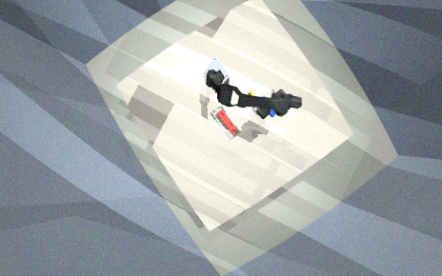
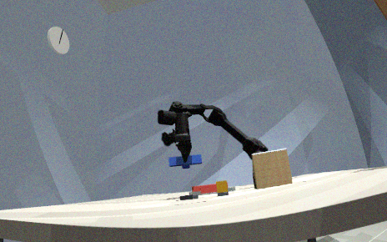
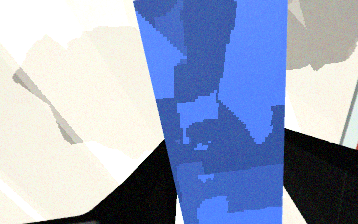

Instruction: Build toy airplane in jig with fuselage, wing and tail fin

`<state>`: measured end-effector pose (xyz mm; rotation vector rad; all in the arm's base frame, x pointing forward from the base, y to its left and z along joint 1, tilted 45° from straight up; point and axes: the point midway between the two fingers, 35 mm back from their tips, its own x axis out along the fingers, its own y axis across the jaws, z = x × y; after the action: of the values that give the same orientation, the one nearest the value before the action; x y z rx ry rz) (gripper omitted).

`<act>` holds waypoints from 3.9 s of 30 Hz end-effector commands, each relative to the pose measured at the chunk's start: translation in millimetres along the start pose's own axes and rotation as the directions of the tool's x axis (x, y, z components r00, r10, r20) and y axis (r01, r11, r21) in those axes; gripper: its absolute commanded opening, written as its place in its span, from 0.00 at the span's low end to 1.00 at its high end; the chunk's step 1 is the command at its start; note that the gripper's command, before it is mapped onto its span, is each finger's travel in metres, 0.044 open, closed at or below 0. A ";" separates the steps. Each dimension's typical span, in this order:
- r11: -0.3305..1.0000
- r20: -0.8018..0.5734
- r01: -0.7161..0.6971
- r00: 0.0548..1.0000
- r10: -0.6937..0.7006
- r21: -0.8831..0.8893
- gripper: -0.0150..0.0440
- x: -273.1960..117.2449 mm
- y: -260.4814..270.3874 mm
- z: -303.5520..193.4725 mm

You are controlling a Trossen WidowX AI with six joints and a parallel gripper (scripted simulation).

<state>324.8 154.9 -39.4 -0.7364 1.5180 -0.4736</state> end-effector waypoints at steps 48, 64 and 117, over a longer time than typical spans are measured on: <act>0.590 0.008 -0.004 1.000 0.018 -0.807 0.25 22.6 -160.4 -26.1; 0.324 0.004 0.002 1.000 0.004 -0.946 0.25 34.9 -203.0 -51.0; 0.096 -0.004 -0.003 1.000 -0.012 -0.995 0.59 73.1 -232.7 -74.2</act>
<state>292.9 -67.2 79.3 -1.8134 1.7219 0.7816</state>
